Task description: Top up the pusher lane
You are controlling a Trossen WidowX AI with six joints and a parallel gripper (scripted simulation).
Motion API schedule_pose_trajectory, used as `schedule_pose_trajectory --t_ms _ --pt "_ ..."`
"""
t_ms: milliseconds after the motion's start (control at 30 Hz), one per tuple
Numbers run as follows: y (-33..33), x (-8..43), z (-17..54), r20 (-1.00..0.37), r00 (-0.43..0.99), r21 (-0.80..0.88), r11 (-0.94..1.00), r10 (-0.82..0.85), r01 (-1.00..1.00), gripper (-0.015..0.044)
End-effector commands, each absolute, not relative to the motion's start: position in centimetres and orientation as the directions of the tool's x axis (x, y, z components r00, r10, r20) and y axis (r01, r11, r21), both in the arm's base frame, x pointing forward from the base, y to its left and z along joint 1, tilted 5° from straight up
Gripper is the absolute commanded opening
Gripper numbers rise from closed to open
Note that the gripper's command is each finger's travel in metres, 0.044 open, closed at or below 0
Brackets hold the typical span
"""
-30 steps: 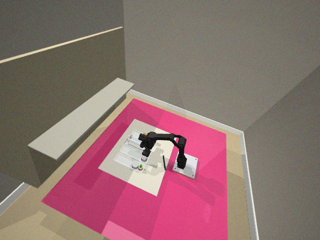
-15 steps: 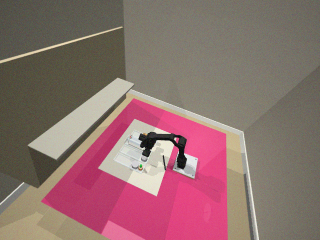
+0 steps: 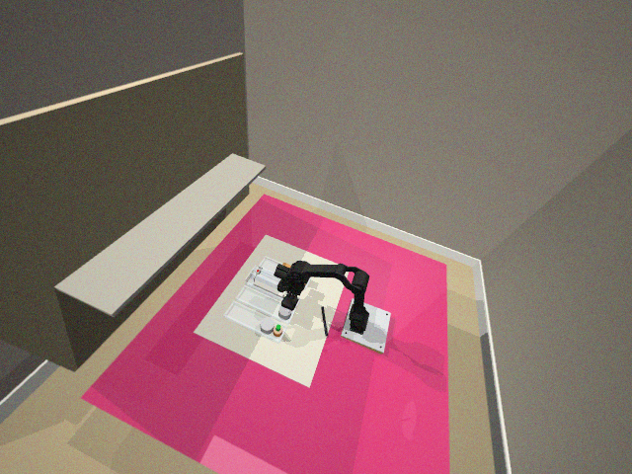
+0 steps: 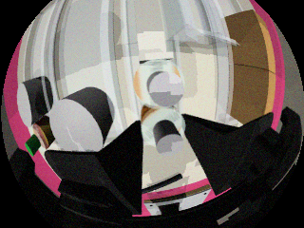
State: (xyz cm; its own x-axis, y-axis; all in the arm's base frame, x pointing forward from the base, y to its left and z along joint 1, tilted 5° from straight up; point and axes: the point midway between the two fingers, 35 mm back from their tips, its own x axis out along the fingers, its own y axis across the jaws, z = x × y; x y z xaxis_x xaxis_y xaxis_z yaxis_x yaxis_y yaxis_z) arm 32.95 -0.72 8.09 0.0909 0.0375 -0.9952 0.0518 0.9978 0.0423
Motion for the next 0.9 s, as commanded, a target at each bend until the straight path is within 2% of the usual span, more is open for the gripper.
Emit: schedule_pose_trajectory --t_ms 0,867 --pt "-0.68 33.15 8.12 -0.994 0.104 0.045 0.998 0.04 0.051 0.0" --pt "-0.66 32.72 8.07 -0.994 0.104 0.045 0.998 0.04 0.051 0.0"
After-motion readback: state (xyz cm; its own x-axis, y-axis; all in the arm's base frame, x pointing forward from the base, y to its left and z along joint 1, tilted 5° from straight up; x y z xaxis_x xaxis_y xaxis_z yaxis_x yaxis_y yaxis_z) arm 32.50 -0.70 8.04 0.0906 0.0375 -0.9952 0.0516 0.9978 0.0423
